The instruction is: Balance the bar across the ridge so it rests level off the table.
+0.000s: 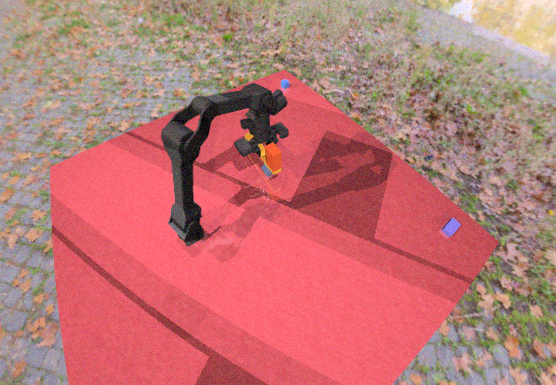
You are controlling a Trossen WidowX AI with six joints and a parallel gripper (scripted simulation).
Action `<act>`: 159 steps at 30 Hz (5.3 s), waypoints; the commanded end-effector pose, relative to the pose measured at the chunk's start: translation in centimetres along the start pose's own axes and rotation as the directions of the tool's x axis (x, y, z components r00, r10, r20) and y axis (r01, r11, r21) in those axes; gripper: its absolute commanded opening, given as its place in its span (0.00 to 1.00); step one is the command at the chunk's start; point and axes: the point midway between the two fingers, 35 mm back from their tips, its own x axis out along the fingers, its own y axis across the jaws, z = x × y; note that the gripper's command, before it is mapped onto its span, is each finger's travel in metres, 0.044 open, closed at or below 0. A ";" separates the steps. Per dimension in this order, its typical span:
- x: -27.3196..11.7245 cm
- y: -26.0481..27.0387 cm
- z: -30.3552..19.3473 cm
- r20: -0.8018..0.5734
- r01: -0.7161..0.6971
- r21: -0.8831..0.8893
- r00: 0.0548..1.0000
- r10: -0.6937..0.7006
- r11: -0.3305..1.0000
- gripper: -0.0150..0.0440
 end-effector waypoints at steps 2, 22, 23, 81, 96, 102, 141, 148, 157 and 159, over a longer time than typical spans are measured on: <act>0.0 0.0 0.1 0.003 -0.001 0.003 1.000 0.001 1.000 0.25; -0.1 0.0 0.1 0.003 -0.001 0.003 1.000 0.001 1.000 0.25; -0.1 0.0 0.1 0.003 -0.001 0.003 1.000 0.001 1.000 0.25; -0.1 -0.1 0.0 0.000 0.000 0.000 1.000 0.000 1.000 0.25; -0.1 -0.1 0.0 0.000 0.000 0.000 1.000 0.000 1.000 0.48; -0.1 -0.1 0.0 0.000 0.000 0.000 1.000 0.000 1.000 0.54; -0.1 -0.1 0.0 0.000 0.000 0.000 1.000 0.000 1.000 0.55; -0.1 -0.1 0.0 0.000 0.000 0.000 1.000 0.000 1.000 0.57; -0.1 -0.1 0.0 0.000 0.000 0.000 1.000 0.000 1.000 0.75; -0.1 -0.1 0.0 0.000 0.000 0.000 1.000 0.000 1.000 0.83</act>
